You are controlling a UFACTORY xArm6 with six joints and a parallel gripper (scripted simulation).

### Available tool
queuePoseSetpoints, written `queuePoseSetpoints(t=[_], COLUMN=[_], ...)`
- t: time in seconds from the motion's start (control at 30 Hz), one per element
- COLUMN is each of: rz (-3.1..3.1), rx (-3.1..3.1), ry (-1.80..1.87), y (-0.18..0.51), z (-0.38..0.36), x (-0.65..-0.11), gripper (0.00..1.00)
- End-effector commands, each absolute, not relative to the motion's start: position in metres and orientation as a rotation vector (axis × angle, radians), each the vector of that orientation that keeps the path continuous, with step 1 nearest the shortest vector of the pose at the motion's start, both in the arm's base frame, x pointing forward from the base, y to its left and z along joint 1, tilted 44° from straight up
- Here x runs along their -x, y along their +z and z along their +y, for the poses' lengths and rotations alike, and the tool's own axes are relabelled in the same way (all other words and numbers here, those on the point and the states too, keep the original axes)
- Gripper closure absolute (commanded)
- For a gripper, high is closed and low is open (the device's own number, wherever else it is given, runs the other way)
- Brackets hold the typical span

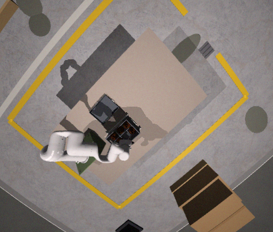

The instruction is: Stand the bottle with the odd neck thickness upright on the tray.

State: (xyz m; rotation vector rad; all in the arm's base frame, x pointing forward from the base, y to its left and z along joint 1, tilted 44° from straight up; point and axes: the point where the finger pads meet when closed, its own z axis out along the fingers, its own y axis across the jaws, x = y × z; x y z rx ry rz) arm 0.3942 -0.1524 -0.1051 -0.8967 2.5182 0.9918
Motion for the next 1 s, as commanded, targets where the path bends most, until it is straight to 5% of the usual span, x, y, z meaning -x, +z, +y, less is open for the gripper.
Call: queuePoseSetpoints(t=[0.0,0.97], rz=[2.518,2.518], rx=[0.896,0.896], ry=[0.985,0.985], y=[-0.106,-0.125], z=[-0.153,-0.135], x=[-0.396,-0.397], gripper=[0.35,0.35])
